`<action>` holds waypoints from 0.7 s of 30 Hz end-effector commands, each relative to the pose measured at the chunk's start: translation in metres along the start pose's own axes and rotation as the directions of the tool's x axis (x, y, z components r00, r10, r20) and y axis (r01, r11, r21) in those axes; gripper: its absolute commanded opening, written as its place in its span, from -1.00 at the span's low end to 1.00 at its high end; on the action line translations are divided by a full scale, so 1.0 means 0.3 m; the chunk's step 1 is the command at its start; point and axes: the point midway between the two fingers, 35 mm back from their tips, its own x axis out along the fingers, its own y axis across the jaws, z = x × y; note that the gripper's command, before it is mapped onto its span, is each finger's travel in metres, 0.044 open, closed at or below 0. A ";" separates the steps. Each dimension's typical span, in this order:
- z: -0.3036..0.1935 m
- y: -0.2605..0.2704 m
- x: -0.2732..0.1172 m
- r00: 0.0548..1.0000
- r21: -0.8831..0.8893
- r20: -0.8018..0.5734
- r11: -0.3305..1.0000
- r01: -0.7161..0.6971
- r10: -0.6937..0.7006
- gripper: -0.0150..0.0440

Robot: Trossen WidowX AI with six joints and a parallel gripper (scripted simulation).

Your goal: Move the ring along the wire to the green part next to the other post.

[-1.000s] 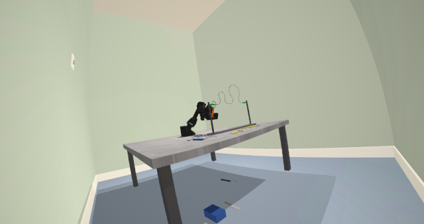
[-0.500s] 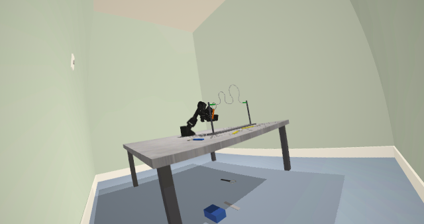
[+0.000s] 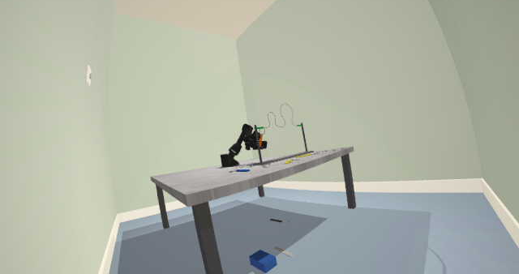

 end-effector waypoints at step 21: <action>0.000 0.000 -0.004 1.000 0.000 0.000 1.000 0.000 0.000 0.05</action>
